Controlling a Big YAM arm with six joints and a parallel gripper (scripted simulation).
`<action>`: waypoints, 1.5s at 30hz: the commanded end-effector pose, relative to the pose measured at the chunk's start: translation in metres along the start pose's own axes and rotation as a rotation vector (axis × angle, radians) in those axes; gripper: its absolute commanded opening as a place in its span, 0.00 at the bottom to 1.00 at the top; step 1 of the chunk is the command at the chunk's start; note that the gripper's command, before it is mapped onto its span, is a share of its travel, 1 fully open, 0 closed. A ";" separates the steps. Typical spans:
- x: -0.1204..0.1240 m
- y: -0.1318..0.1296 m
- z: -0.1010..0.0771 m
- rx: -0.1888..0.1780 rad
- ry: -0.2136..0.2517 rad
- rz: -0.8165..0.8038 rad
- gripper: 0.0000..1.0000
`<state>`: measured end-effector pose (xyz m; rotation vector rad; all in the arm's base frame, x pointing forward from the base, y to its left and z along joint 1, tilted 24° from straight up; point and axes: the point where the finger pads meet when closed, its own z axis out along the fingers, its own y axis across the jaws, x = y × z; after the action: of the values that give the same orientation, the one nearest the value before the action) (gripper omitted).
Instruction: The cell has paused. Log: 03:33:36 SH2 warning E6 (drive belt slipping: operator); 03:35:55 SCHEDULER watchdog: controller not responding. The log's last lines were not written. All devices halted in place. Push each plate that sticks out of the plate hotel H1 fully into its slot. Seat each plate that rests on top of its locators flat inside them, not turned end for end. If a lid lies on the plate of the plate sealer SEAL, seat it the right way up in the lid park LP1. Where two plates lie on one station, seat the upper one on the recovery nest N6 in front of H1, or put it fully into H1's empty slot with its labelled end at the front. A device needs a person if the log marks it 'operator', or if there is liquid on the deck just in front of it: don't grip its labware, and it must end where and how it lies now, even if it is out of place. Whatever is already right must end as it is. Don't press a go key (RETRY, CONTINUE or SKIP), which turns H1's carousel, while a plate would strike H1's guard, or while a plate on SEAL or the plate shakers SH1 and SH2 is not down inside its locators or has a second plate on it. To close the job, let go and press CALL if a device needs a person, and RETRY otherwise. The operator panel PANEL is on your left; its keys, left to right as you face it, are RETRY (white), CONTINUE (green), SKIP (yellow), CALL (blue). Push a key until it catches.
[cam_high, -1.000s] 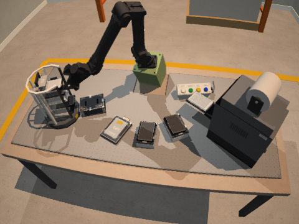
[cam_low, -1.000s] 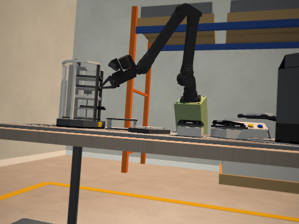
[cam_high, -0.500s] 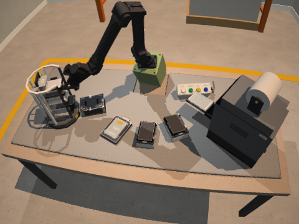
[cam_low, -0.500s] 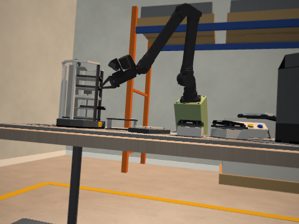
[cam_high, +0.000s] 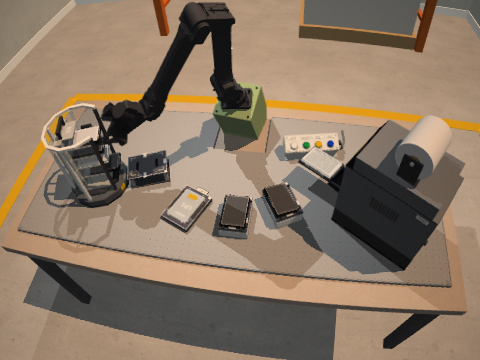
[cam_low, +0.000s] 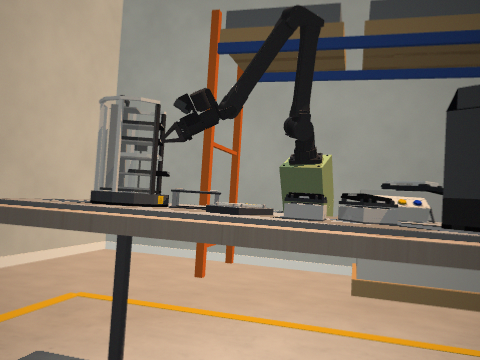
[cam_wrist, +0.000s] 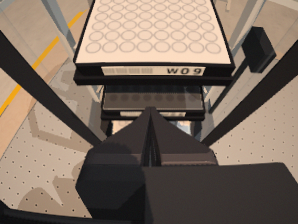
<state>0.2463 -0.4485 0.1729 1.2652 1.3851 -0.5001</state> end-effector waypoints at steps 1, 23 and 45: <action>-0.013 0.001 0.018 0.005 -0.006 -0.005 0.00; 0.000 0.009 -0.011 -0.019 -0.023 0.003 0.00; 0.017 0.008 -0.039 -0.018 -0.022 0.006 0.00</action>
<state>0.2363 -0.4100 0.1615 1.2684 1.3932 -0.4991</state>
